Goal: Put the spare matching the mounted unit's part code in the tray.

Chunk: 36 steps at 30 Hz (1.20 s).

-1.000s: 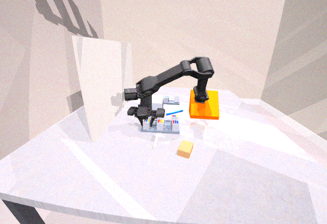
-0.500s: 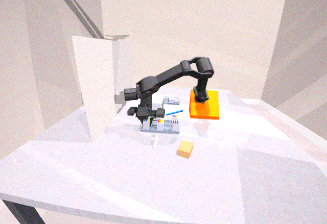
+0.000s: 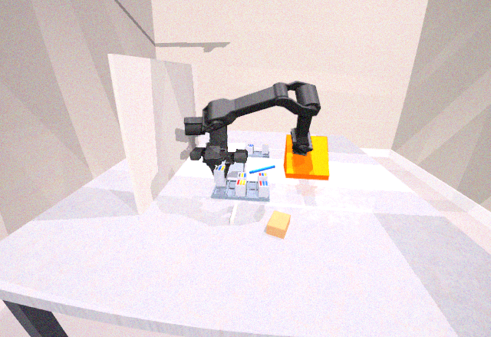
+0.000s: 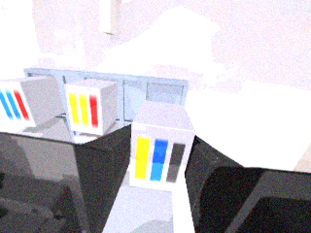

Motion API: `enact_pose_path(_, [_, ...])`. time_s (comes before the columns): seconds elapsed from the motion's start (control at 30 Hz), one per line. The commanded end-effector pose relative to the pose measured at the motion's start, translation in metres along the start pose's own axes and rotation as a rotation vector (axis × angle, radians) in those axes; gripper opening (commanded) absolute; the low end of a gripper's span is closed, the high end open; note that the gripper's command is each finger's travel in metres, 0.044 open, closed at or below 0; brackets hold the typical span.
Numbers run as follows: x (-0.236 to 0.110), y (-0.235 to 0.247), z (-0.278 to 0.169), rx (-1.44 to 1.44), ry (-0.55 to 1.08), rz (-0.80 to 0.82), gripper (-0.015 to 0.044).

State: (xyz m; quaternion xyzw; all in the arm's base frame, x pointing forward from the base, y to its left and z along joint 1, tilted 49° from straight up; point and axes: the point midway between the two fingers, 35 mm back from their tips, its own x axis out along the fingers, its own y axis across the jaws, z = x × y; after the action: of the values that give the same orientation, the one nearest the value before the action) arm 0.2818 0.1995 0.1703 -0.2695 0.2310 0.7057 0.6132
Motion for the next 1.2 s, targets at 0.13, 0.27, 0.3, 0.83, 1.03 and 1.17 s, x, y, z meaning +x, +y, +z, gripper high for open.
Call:
enact_pose_path(0.13, [-0.031,0.001,0.003,-0.007,-0.007,-0.011,0.0])
enact_pose_path(0.27, [-0.031,0.001,0.003,-0.007,-0.007,-0.011,0.0])
enact_pose_path(0.3, [-0.031,0.001,0.003,-0.007,-0.007,-0.011,0.0])
enact_pose_path(0.83, [-0.087,-0.002,0.001,-0.02,0.0,-0.022,0.0])
enact_pose_path(1.03, [-0.103,-0.001,0.001,-0.025,-0.002,-0.027,0.0])
enact_pose_path(1.17, [-0.103,-0.003,-0.003,-0.025,0.001,-0.028,0.0])
